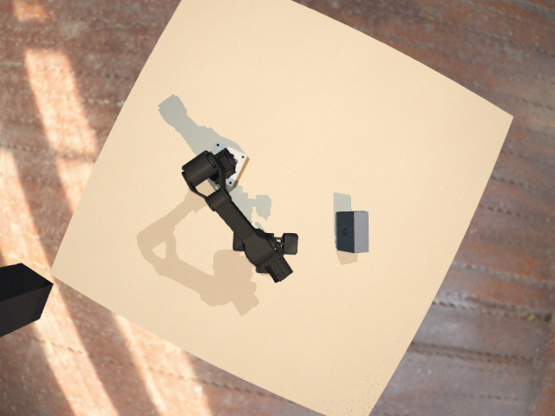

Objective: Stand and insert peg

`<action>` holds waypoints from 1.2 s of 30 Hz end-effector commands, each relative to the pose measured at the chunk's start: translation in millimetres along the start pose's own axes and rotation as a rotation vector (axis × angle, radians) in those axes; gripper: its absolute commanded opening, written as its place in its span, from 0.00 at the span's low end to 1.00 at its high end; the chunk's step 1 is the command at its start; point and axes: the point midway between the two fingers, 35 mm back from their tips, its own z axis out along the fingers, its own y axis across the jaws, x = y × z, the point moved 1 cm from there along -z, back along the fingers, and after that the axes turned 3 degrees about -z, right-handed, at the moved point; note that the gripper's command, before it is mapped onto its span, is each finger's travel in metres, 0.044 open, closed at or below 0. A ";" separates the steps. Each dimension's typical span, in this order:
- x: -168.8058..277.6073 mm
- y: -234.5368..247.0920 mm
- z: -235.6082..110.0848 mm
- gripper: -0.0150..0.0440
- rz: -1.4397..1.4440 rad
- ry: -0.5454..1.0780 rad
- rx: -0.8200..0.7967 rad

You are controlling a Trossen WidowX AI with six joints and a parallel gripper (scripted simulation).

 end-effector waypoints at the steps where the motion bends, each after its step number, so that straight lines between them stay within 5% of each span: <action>1: -0.5 -0.4 1.4 1.00 0.118 -0.003 0.003; 36: -0.5 -0.5 7.1 1.00 0.992 -0.004 0.002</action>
